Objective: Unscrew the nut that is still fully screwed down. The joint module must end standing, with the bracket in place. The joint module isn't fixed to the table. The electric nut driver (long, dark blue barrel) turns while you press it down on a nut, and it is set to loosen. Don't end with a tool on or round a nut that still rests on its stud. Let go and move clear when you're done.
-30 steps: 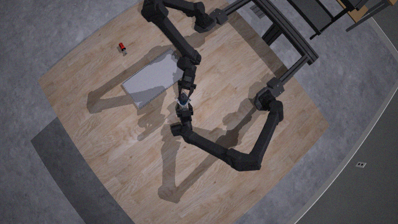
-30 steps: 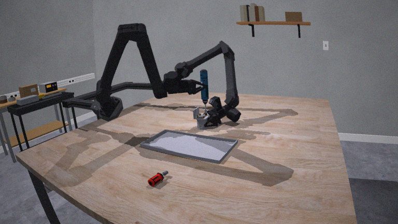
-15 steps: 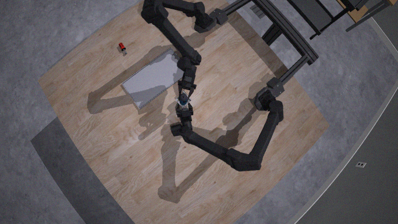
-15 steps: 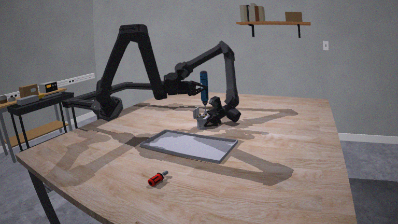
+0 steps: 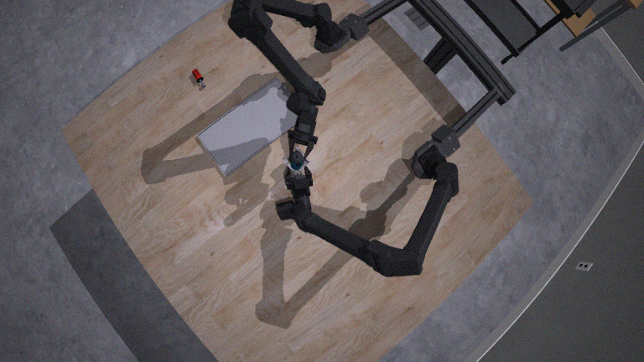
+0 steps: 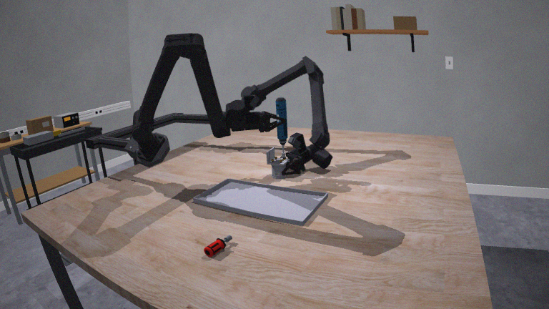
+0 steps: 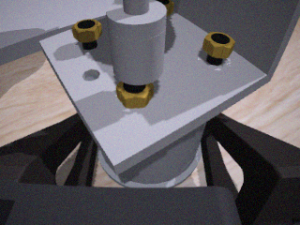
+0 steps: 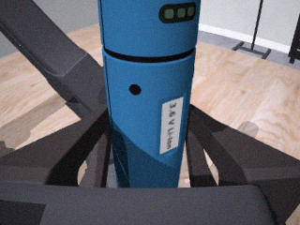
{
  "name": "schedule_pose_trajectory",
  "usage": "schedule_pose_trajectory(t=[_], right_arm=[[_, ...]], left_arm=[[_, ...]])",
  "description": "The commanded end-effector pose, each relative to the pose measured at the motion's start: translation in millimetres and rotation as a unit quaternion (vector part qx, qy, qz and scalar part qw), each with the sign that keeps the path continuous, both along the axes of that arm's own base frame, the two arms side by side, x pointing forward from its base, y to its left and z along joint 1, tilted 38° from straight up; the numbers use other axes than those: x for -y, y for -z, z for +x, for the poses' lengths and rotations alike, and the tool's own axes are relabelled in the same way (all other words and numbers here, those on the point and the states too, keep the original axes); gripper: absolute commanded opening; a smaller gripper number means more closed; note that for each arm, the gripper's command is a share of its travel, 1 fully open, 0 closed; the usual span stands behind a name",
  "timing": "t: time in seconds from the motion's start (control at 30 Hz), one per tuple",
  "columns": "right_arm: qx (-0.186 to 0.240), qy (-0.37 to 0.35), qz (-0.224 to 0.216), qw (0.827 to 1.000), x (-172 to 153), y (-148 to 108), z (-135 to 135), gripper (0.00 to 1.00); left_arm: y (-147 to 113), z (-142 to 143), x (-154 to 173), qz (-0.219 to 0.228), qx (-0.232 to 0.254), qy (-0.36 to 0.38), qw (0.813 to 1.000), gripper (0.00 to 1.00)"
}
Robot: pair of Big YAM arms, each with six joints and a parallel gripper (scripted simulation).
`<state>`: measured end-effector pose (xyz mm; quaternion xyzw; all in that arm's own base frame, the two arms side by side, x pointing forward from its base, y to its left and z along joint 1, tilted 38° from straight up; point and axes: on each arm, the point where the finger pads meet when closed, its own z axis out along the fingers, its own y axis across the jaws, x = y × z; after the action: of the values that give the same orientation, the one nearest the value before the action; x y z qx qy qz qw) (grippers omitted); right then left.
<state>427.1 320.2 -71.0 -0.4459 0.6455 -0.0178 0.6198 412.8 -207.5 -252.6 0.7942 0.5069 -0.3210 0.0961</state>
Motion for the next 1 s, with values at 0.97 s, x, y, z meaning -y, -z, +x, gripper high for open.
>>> schedule_pose_trajectory(t=[0.97], right_arm=[[0.047, -0.007, 0.029, 0.998, -17.9, -33.5, 19.1, 0.42]], left_arm=[[-1.6, -5.3, 15.7, -0.001, 0.004, 0.017, 1.000, 0.59]])
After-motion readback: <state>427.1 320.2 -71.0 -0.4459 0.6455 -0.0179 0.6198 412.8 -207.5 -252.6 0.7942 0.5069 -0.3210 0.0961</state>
